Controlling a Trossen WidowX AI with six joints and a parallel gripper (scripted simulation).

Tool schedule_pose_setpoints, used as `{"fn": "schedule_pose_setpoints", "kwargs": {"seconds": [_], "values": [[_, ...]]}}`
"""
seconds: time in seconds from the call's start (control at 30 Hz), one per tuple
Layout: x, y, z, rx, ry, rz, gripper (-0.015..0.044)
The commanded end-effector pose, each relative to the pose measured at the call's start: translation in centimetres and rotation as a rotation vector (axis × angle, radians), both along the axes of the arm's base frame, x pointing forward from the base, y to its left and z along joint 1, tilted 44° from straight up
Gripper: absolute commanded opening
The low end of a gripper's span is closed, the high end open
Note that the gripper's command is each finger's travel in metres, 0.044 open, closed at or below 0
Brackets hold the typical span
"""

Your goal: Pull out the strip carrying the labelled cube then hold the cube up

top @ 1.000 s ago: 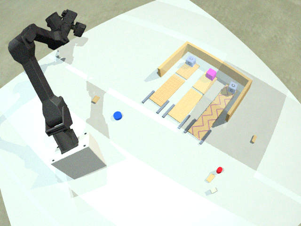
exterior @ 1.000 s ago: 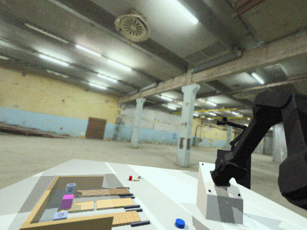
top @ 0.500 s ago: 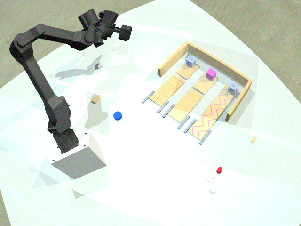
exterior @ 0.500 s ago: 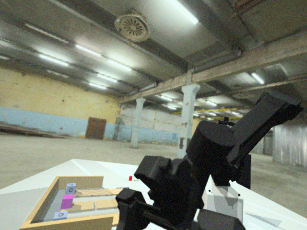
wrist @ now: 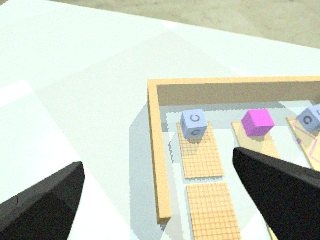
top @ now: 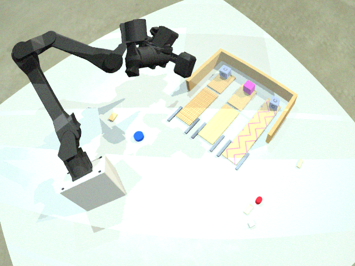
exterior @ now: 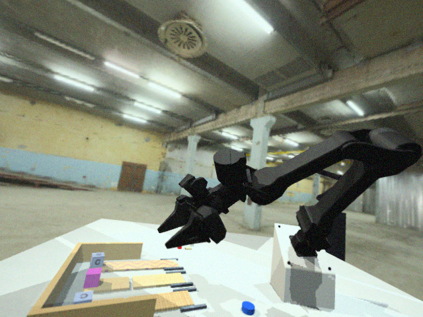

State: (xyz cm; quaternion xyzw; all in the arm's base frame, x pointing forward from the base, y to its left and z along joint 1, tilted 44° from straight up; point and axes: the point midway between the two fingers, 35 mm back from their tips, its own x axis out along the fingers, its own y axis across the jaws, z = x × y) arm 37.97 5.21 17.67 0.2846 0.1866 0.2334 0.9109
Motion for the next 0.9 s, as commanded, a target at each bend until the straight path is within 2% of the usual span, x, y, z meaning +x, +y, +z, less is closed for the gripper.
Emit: {"fn": "schedule_pose_setpoints", "kwargs": {"seconds": [0.0,0.27,0.77,0.87], "values": [[-2.3,-5.6,-4.1,-0.001,0.091,-0.084,0.0400],[-8.2,-12.9,-9.2,0.069,0.196,-0.243,0.0400],[-8.4,-13.0,-9.3,0.071,0.198,-0.247,0.0400],[-7.3,-13.5,-9.7,0.048,0.229,-0.227,0.0321]]}}
